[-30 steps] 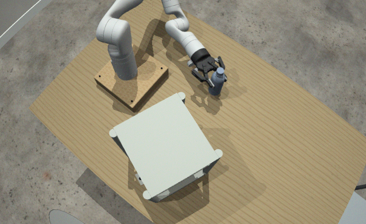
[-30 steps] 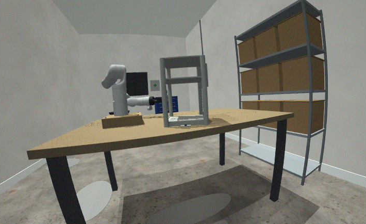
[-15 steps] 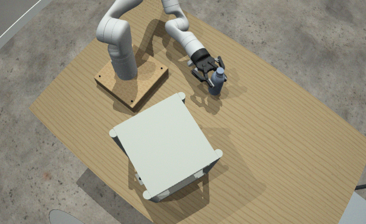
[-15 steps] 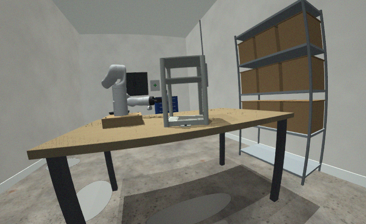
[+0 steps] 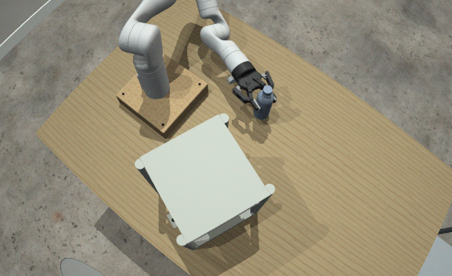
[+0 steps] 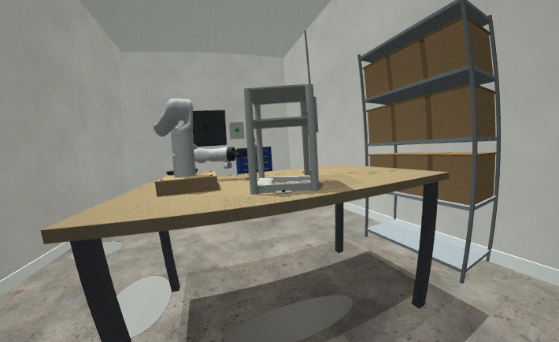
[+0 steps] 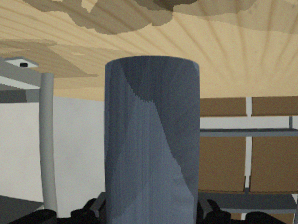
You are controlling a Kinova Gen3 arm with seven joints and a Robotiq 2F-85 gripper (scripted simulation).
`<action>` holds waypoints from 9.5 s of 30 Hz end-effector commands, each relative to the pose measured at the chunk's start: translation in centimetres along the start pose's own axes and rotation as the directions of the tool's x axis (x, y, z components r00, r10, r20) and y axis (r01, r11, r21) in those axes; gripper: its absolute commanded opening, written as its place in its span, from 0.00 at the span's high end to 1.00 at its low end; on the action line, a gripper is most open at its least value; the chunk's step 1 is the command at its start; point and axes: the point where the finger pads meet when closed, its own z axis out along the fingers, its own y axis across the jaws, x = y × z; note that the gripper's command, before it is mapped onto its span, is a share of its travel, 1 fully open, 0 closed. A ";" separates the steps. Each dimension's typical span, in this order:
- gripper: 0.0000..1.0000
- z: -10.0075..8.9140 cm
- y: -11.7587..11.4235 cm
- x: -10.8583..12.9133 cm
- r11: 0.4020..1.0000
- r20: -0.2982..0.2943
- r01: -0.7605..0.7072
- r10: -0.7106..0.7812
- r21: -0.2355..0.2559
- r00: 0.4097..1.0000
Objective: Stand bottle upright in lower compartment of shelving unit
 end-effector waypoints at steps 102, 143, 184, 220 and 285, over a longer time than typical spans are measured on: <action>1.00 4.8 -9.7 -0.3 1.000 0.006 0.006 -0.006 -0.001 1.000; 1.00 14.9 -9.7 -0.3 1.000 0.006 0.006 -0.006 -0.001 1.000; 1.00 16.4 -9.9 -0.9 0.998 0.028 0.012 -0.013 0.066 1.000; 1.00 16.3 -9.8 -0.5 0.983 0.010 0.006 -0.008 0.182 1.000; 1.00 16.4 -9.6 -0.3 0.928 0.011 0.001 -0.006 0.373 1.000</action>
